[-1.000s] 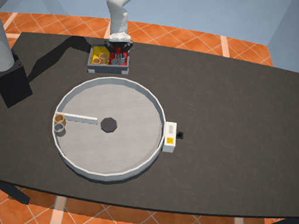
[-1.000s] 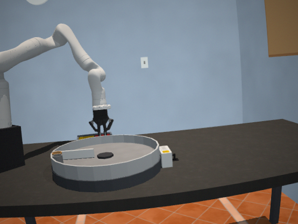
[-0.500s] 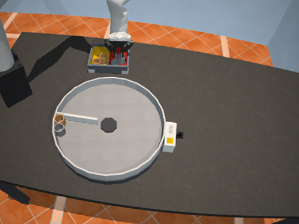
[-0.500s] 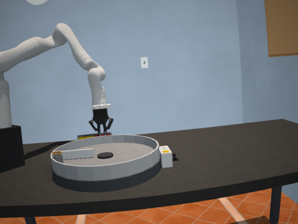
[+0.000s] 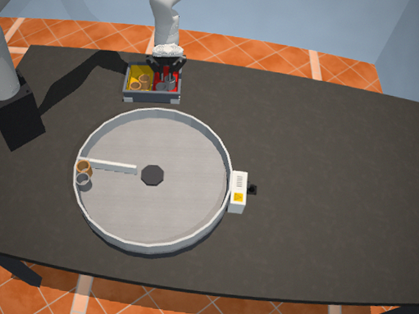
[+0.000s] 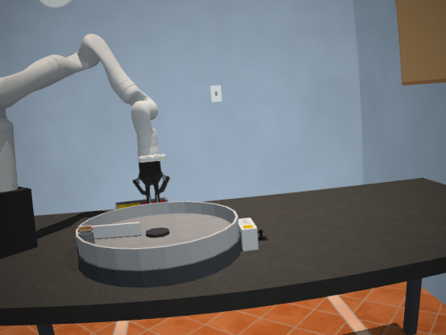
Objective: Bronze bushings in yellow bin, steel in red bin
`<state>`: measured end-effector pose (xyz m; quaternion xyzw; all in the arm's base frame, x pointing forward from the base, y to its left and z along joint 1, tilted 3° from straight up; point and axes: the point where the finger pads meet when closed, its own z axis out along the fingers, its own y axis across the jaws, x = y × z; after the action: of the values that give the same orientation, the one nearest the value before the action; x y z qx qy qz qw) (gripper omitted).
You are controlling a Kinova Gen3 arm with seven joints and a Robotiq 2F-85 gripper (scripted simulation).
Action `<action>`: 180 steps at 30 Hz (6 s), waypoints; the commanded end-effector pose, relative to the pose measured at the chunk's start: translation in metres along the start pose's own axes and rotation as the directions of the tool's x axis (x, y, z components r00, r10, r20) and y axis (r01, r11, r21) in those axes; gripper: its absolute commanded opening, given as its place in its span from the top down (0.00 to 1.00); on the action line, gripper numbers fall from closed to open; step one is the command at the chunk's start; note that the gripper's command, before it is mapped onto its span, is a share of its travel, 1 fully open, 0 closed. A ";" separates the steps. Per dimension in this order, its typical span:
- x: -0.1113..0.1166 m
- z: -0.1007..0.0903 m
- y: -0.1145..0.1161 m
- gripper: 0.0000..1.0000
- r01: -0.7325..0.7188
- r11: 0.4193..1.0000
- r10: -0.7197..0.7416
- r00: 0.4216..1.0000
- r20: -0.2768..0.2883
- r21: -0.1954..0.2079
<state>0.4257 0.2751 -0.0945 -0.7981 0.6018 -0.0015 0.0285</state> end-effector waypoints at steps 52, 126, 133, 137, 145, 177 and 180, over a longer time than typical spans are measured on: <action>0.000 -0.086 -0.001 0.81 0.000 1.000 0.000 1.000 0.001 0.003; 0.001 -0.117 -0.001 0.81 -0.001 1.000 0.001 1.000 0.000 0.002; 0.001 -0.117 -0.001 0.81 -0.001 1.000 0.001 1.000 0.000 0.002; 0.018 -0.116 0.009 0.82 -0.138 0.990 0.138 0.990 0.000 0.001; 0.045 -0.115 0.024 0.82 -0.338 0.941 0.338 0.941 0.001 0.001; 0.186 -0.109 0.103 0.82 -0.992 0.124 0.992 0.124 0.002 -0.001; 0.210 -0.108 0.117 0.82 -0.998 -0.070 0.998 -0.070 0.002 -0.002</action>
<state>0.3724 0.0610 0.0032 -0.1532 0.9876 0.0230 0.0273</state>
